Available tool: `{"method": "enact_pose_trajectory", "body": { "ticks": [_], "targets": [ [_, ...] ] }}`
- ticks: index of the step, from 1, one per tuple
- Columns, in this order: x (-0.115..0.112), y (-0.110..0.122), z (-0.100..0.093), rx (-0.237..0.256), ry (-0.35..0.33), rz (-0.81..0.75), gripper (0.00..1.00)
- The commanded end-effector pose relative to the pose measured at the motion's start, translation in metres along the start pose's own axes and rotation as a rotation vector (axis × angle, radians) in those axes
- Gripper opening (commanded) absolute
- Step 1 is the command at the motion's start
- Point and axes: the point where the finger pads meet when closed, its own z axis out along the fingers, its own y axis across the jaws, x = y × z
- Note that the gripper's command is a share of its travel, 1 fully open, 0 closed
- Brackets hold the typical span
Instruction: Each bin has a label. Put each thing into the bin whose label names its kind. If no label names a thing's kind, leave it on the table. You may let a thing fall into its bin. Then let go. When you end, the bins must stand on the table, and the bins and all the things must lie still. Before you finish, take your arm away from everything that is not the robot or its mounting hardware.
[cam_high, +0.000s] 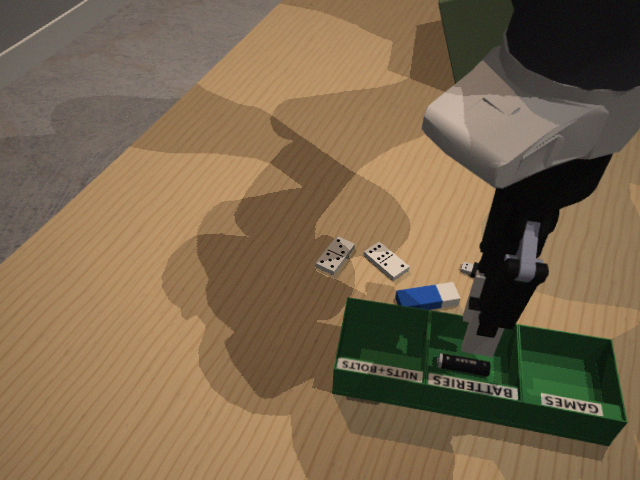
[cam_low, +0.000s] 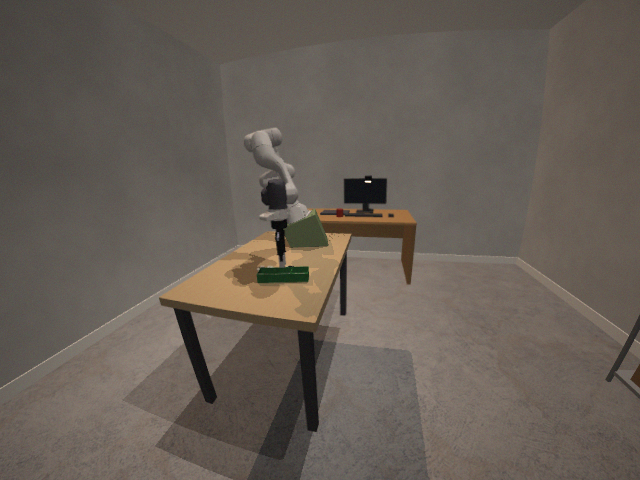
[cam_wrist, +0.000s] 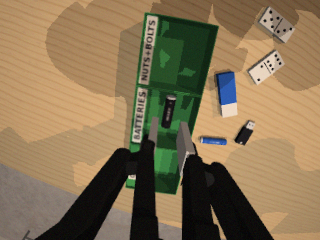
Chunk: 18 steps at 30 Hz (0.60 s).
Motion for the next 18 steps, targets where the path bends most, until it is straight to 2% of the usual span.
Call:
{"method": "enact_pose_trajectory", "body": {
  "ticks": [1,10,13,15,18],
  "targets": [
    [-0.001,0.001,0.000,-0.002,0.000,-0.006,0.17],
    [-0.001,0.002,0.000,-0.002,0.000,-0.006,0.17],
    [-0.011,0.025,-0.002,-0.002,0.000,-0.156,0.15],
    [-0.011,0.025,-0.002,-0.002,0.000,-0.156,0.15],
    [-0.022,0.048,-0.003,-0.005,0.000,-0.266,0.15]
  ]
}}
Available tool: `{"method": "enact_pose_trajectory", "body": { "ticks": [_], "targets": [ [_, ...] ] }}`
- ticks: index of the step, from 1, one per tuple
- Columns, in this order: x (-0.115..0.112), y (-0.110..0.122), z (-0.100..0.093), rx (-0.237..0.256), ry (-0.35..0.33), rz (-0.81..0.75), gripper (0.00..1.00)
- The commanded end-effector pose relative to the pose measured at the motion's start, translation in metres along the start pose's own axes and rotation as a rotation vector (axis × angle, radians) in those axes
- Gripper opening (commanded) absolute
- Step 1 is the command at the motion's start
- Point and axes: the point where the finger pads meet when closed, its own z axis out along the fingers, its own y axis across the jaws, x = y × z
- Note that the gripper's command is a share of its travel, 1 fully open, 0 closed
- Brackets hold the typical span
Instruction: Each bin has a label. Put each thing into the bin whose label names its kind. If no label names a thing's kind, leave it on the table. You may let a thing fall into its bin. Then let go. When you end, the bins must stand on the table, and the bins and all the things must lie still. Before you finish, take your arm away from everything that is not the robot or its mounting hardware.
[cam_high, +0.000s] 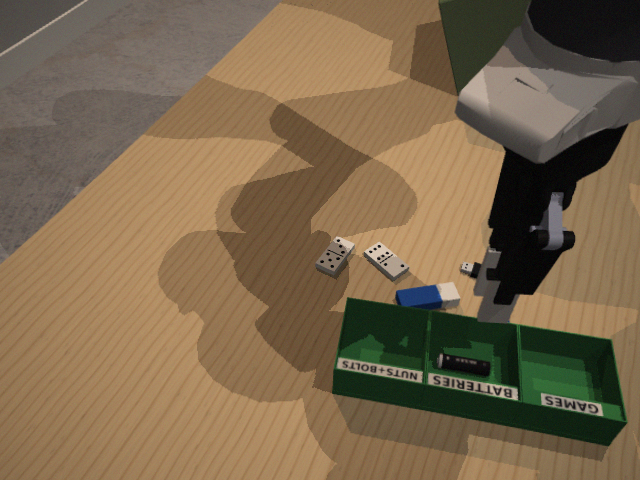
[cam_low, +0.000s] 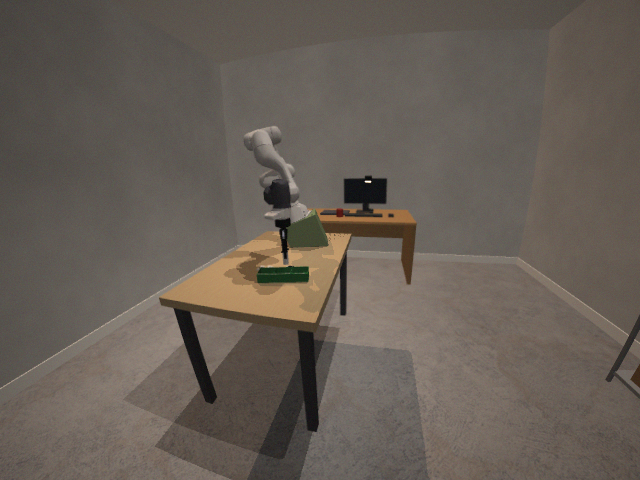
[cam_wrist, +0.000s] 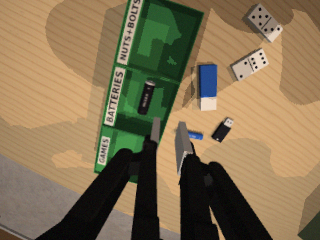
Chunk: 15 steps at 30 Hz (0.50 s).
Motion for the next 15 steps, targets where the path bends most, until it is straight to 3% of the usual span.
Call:
{"method": "enact_pose_trajectory", "body": {
  "ticks": [1,5,15],
  "targets": [
    [-0.016,0.018,-0.004,0.012,-0.001,-0.157,0.15],
    [-0.032,0.044,-0.004,0.003,0.001,-0.257,0.15],
    [-0.032,0.044,-0.004,0.003,0.010,-0.470,0.15]
  ]
}}
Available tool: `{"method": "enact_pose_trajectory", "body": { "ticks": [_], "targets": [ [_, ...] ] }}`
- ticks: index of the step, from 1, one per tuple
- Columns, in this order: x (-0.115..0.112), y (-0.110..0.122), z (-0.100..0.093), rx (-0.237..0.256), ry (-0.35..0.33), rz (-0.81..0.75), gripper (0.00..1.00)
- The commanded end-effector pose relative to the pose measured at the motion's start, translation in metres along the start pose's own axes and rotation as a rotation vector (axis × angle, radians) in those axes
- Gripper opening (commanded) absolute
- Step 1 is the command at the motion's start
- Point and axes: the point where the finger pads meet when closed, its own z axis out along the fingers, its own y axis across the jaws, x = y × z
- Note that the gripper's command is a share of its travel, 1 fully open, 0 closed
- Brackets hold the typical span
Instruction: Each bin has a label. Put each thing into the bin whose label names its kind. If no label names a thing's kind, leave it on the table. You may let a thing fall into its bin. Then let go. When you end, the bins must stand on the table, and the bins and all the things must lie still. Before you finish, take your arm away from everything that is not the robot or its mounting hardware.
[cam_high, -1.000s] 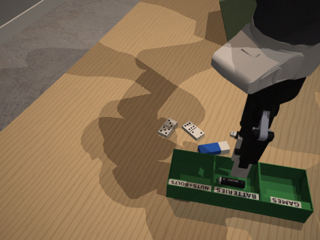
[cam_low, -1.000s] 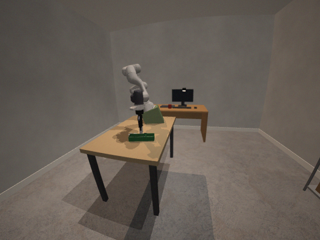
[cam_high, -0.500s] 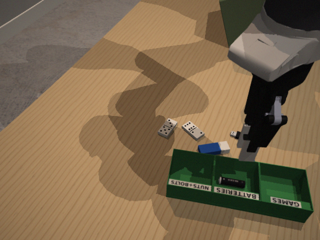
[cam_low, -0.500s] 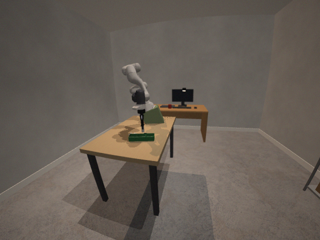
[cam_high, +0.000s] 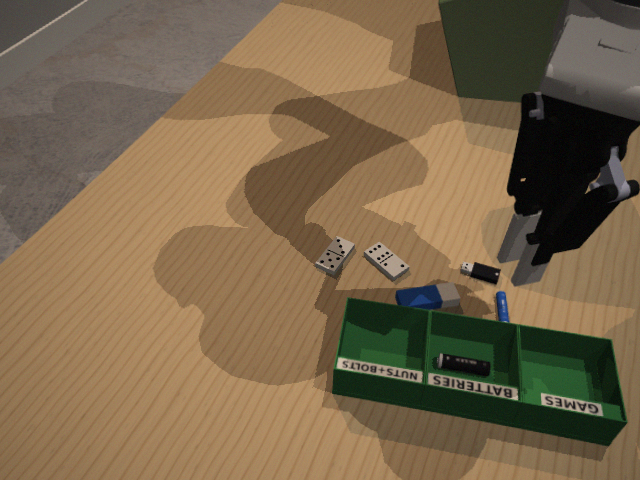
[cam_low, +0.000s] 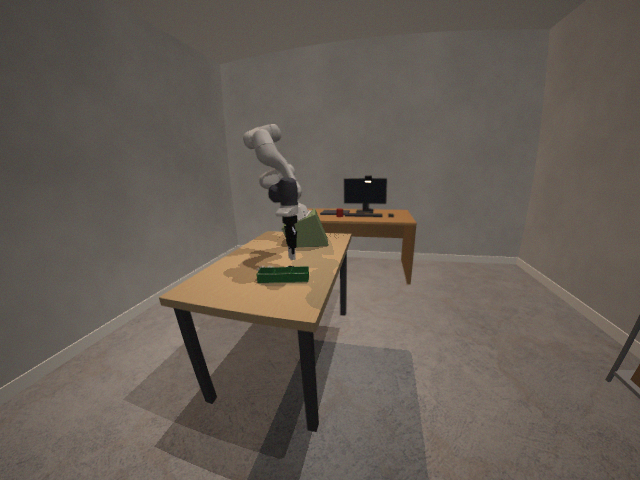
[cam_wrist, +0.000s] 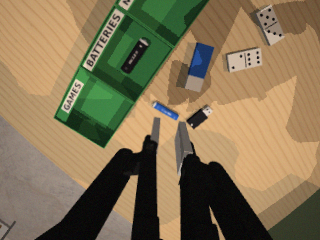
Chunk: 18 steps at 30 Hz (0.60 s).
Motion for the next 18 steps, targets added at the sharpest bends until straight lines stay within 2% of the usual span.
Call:
{"method": "enact_pose_trajectory", "body": {
  "ticks": [1,18],
  "targets": [
    [0.0007,-0.0007,-0.0009,0.007,-0.001,-0.157,0.15],
    [0.0008,-0.0007,-0.0009,0.020,0.019,-0.453,0.15]
  ]
}}
